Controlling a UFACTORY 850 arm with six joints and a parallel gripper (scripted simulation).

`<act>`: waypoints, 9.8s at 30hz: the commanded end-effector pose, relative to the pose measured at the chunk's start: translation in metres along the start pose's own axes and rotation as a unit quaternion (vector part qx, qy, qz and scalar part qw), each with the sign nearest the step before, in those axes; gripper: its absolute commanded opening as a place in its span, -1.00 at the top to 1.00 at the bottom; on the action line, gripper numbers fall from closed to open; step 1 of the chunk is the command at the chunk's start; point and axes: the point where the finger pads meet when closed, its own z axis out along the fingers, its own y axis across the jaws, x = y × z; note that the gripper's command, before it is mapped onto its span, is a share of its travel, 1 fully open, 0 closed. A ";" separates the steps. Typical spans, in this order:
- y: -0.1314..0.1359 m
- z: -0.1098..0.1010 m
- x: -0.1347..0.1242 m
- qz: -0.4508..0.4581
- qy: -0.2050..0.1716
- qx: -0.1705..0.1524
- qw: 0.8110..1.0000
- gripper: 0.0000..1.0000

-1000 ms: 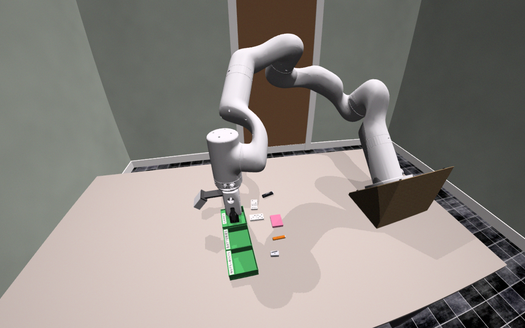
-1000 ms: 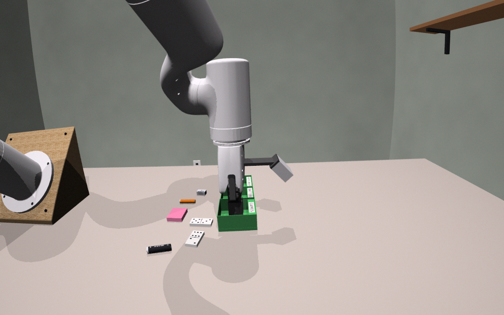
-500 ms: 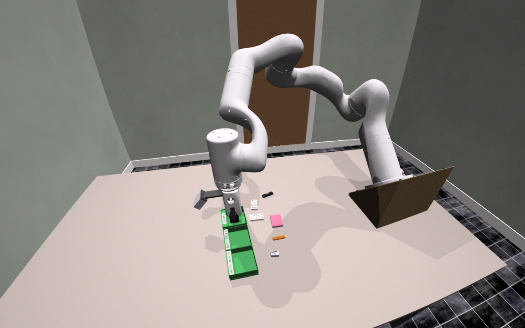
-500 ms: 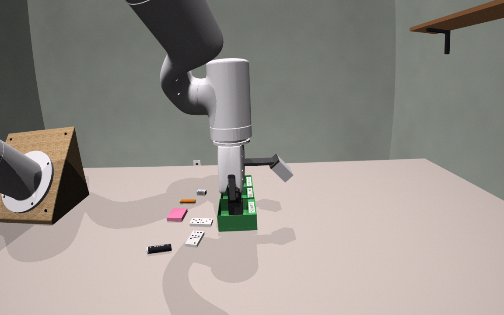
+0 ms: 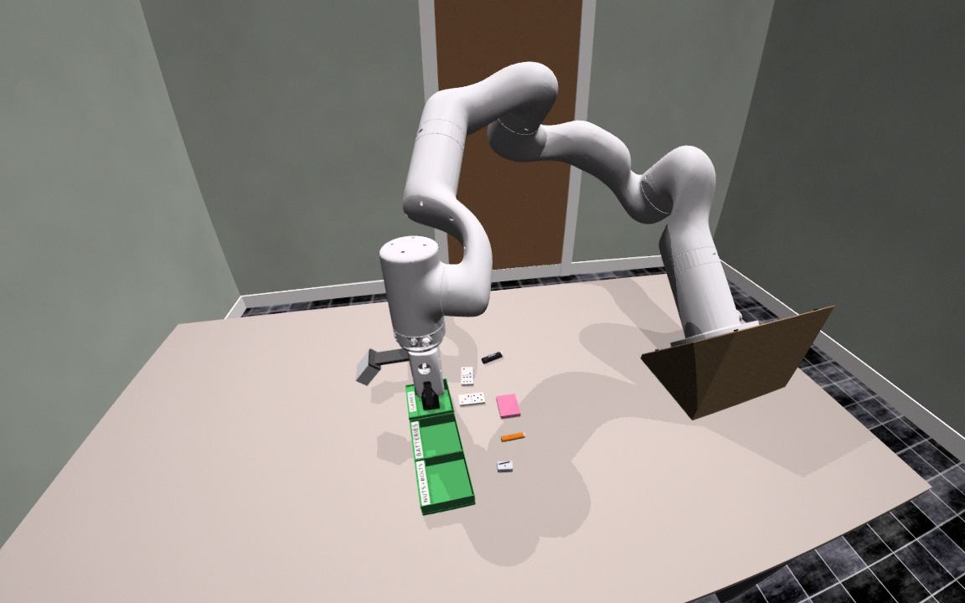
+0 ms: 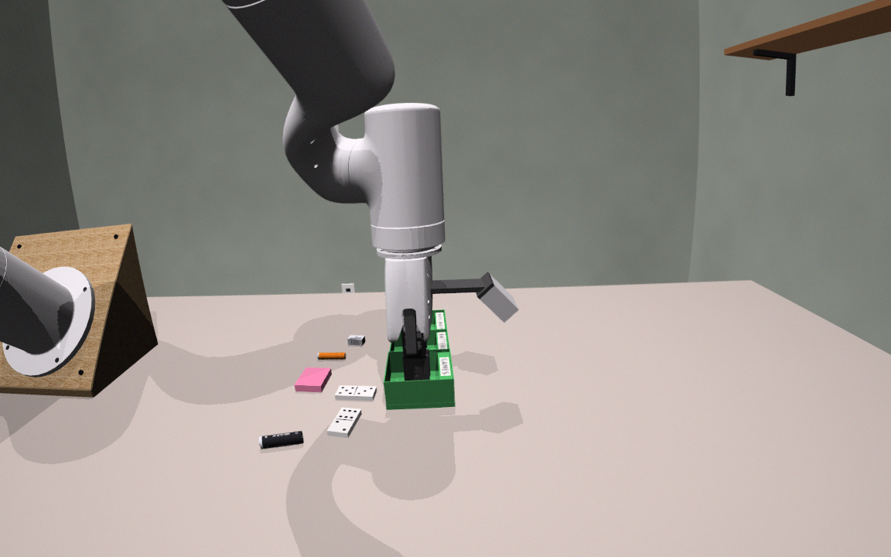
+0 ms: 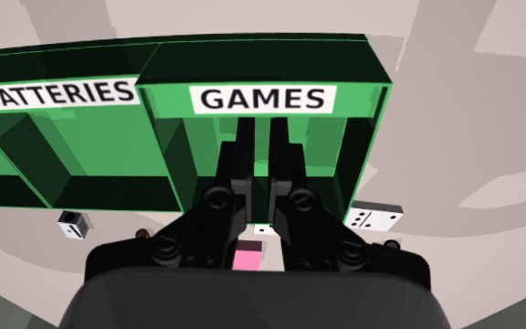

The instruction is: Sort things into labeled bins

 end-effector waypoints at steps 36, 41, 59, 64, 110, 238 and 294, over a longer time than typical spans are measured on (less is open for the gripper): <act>0.000 -0.041 0.001 0.000 0.001 0.000 1.000 0.85; 0.000 -0.053 0.001 0.000 0.001 0.000 1.000 0.85; -0.065 -0.053 0.001 0.000 0.001 0.000 1.000 0.85; -0.084 -0.053 0.002 0.000 0.001 0.000 1.000 0.85; -0.084 -0.001 0.002 0.000 0.001 0.000 1.000 0.85; -0.168 -0.001 -0.002 0.000 0.001 0.000 1.000 0.85; -0.168 -0.053 -0.002 0.000 0.001 0.000 1.000 0.85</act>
